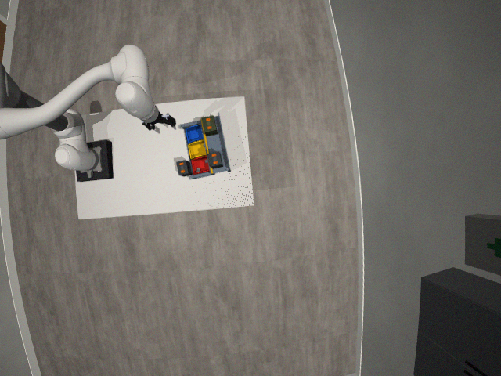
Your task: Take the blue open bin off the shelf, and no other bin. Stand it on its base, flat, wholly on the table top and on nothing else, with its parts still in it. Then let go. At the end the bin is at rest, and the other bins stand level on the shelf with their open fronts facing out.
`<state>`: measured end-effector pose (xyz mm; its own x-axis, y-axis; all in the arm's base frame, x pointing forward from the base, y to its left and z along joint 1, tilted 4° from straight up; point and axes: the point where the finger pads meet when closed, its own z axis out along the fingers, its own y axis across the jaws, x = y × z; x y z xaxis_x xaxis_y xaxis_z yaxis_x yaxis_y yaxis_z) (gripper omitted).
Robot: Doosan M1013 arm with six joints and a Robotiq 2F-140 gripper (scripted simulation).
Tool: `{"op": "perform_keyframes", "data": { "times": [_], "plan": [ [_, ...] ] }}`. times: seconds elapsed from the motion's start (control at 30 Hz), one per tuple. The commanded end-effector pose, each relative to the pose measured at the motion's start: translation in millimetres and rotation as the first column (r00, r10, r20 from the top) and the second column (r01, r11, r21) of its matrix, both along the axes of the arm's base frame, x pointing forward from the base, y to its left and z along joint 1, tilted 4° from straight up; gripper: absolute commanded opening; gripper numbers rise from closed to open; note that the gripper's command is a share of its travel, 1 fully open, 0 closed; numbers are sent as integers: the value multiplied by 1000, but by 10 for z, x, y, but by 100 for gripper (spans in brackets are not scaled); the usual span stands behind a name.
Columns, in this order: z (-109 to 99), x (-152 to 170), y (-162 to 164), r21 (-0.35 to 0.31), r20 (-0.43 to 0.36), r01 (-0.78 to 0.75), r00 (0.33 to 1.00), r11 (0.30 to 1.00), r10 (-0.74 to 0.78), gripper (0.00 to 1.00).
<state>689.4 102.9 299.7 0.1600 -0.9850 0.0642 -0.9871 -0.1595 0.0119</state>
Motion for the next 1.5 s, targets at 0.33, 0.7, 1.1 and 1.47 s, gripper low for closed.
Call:
{"op": "perform_keyframes", "data": {
  "times": [0.33, 0.7, 1.1, 1.47],
  "plan": [
    [-35, 395, 393, 0, -1, -2, 1000, 1000, 2, 57],
    [-35, 395, 393, 0, -1, -2, 1000, 1000, 2, 57],
    [-532, 395, 361, 0, -1, -2, 1000, 1000, 2, 57],
    [-1082, 395, 327, 0, -1, -2, 1000, 1000, 2, 57]
  ]
}}
